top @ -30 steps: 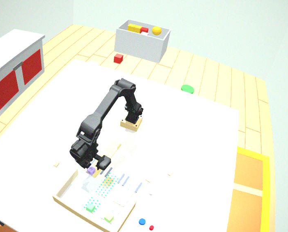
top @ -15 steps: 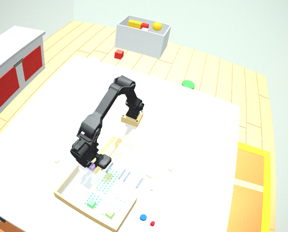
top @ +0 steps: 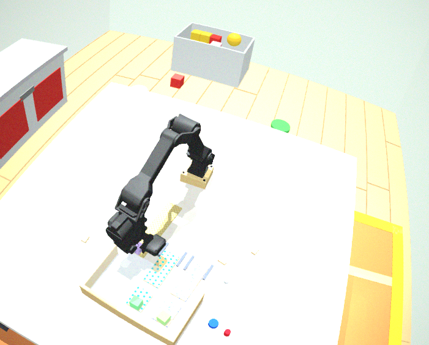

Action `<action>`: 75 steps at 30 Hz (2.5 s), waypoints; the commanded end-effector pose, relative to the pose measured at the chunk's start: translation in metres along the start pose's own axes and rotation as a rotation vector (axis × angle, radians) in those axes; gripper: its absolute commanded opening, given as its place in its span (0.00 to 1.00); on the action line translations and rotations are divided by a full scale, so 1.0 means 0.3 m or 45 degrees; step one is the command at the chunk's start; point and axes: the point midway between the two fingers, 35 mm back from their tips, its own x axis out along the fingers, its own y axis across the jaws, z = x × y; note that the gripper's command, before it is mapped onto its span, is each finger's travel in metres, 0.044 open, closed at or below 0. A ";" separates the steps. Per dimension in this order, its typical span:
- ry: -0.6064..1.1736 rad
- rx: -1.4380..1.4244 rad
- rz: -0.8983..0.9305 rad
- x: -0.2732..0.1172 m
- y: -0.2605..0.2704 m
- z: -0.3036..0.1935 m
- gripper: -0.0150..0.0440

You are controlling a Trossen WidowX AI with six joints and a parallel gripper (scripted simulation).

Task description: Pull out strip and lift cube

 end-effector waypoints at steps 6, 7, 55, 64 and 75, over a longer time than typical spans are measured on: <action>0.009 0.005 -0.004 0.031 -0.001 -0.006 0.68; 0.006 0.000 0.000 0.024 0.000 -0.004 0.63; 0.019 0.006 -0.005 -0.116 -0.013 -0.361 0.25; 0.019 0.006 -0.005 -0.237 -0.013 -0.359 0.25; 0.019 0.006 -0.005 -0.237 -0.013 -0.359 0.25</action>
